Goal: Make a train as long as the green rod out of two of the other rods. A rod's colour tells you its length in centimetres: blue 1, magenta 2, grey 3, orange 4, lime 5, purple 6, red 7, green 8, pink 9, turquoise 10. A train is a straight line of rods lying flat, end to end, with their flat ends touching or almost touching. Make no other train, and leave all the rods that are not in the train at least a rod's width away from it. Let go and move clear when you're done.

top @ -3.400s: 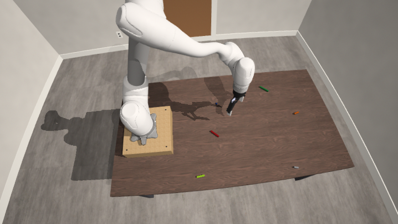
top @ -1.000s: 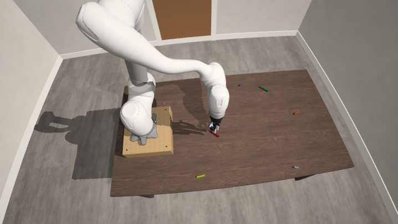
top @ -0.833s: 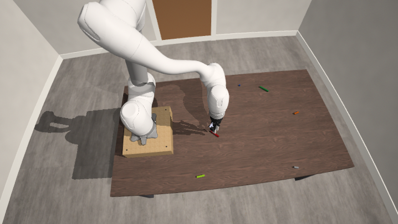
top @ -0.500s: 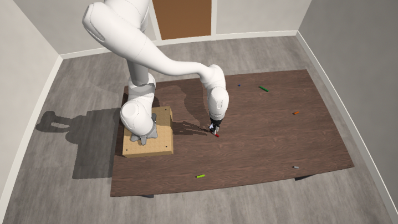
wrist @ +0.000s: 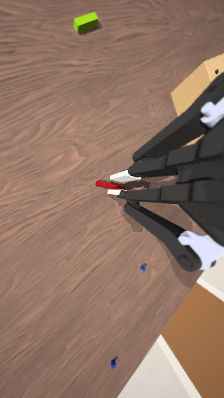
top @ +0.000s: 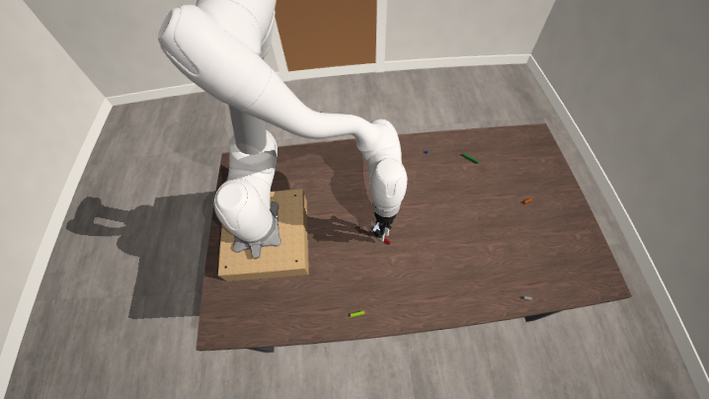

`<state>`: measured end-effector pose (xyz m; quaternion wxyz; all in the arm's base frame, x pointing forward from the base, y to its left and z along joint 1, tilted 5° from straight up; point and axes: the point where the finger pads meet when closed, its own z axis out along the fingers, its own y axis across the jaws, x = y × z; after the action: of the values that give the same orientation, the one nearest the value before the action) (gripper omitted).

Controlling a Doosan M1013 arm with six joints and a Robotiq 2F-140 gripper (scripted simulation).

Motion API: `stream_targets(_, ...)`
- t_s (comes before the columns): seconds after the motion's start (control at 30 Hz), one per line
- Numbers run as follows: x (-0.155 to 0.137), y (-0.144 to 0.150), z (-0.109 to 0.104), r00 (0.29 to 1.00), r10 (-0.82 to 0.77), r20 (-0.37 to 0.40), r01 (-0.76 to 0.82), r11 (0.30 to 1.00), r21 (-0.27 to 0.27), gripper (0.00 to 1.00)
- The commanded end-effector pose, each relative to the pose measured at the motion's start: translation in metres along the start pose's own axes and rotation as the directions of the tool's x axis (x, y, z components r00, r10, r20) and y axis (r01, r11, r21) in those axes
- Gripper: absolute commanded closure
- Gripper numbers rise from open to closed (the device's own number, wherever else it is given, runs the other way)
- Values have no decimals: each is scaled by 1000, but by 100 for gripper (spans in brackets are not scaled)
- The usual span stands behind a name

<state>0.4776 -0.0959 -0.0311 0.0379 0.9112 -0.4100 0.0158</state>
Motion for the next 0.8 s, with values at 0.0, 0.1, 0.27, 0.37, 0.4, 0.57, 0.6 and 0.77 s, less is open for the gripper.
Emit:
stream_targets(0.0,0,0,2,1000,0,0,0,1000,0,77)
stream_targets(0.1,0,0,5,1000,0,0,0,1000,0,77)
stream_targets(0.27,0,0,6,1000,0,0,0,1000,0,77)
stream_targets(0.37,0,0,7,1000,0,0,0,1000,0,77)
stream_targets(0.4,0,0,7,1000,0,0,0,1000,0,77)
stream_targets(0.57,0,0,7,1000,0,0,0,1000,0,77)
stream_targets(0.6,0,0,7,1000,0,0,0,1000,0,77)
stream_targets(0.77,0,0,7,1000,0,0,0,1000,0,77)
